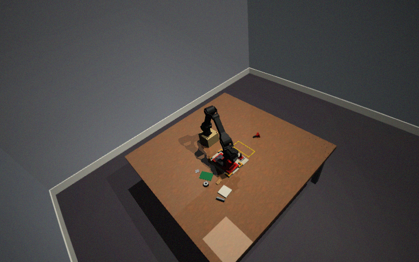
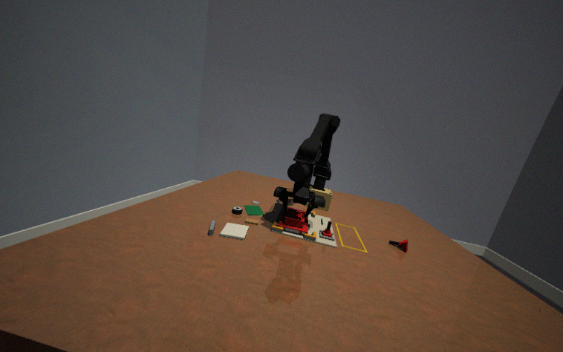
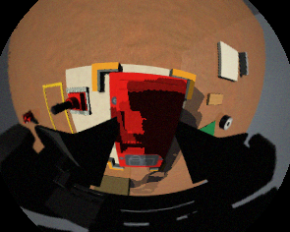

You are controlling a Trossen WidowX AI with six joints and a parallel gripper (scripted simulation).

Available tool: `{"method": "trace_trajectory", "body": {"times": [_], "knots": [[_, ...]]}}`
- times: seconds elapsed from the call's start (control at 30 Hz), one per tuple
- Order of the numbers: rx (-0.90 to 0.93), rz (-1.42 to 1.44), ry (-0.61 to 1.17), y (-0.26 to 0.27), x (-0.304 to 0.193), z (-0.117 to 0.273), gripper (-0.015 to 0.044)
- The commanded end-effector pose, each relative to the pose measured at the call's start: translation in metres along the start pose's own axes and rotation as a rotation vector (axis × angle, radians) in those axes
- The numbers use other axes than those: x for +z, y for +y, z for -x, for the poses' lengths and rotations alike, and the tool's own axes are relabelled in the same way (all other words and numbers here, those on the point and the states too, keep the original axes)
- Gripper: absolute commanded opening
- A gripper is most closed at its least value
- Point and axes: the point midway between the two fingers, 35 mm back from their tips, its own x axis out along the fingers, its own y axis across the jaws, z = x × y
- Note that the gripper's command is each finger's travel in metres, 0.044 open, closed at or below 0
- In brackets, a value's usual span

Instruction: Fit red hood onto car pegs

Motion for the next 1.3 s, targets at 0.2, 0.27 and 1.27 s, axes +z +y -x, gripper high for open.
{"method": "trace_trajectory", "body": {"times": [0.2,0.27,1.27], "knots": [[0.0,0.0,0.0,0.0,0.0,0.0,0.0236],[0.0,0.0,0.0,0.0,0.0,0.0,0.0289],[0.007,0.0,0.021,-0.001,0.003,0.071,0.044]]}}
